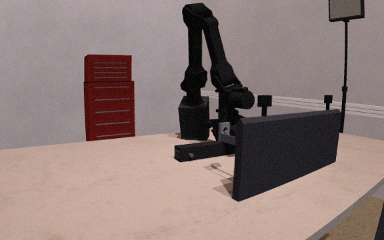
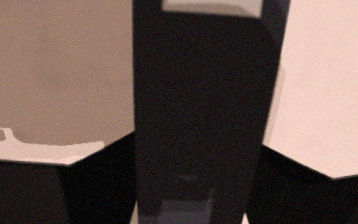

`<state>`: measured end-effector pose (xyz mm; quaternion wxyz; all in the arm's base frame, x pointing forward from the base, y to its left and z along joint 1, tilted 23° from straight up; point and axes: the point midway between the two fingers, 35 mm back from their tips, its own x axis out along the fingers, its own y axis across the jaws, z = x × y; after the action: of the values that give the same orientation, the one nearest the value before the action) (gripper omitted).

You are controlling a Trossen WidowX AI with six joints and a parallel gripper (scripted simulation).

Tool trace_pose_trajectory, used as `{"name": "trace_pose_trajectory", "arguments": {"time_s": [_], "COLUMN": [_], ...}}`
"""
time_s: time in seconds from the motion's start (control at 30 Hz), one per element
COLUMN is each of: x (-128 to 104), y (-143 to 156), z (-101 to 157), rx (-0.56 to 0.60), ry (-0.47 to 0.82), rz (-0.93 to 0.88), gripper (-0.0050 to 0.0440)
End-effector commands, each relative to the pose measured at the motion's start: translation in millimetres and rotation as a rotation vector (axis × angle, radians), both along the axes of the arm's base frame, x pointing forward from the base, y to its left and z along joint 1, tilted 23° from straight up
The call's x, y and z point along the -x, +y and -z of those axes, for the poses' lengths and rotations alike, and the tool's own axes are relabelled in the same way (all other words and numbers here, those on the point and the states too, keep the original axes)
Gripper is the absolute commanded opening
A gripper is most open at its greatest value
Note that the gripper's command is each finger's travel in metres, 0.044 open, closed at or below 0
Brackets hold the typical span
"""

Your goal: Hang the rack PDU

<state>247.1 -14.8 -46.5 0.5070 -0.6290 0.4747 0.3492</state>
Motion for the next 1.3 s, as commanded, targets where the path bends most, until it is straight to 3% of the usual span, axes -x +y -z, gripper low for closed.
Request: {"name": "trace_pose_trajectory", "arguments": {"time_s": [0.0,0.2,0.67,0.87,0.97,1.27], "x": [-2.5,-8.2,4.4,20.2,30.3,42.3], "y": [0.0,4.7,30.0,36.2,37.9,38.6], "z": [-1.4,-14.2,-87.1,-117.7,-132.7,-147.7], "rx": [-0.001,-0.002,-0.009,-0.01,-0.01,-0.009], "ry": [-0.011,-0.028,-0.033,-0.032,-0.031,-0.03], "rz": [0.0,0.002,0.002,0.002,0.002,0.001], "gripper": [0.0135,0.0,-0.0005,-0.005,-0.005,-0.005]}}
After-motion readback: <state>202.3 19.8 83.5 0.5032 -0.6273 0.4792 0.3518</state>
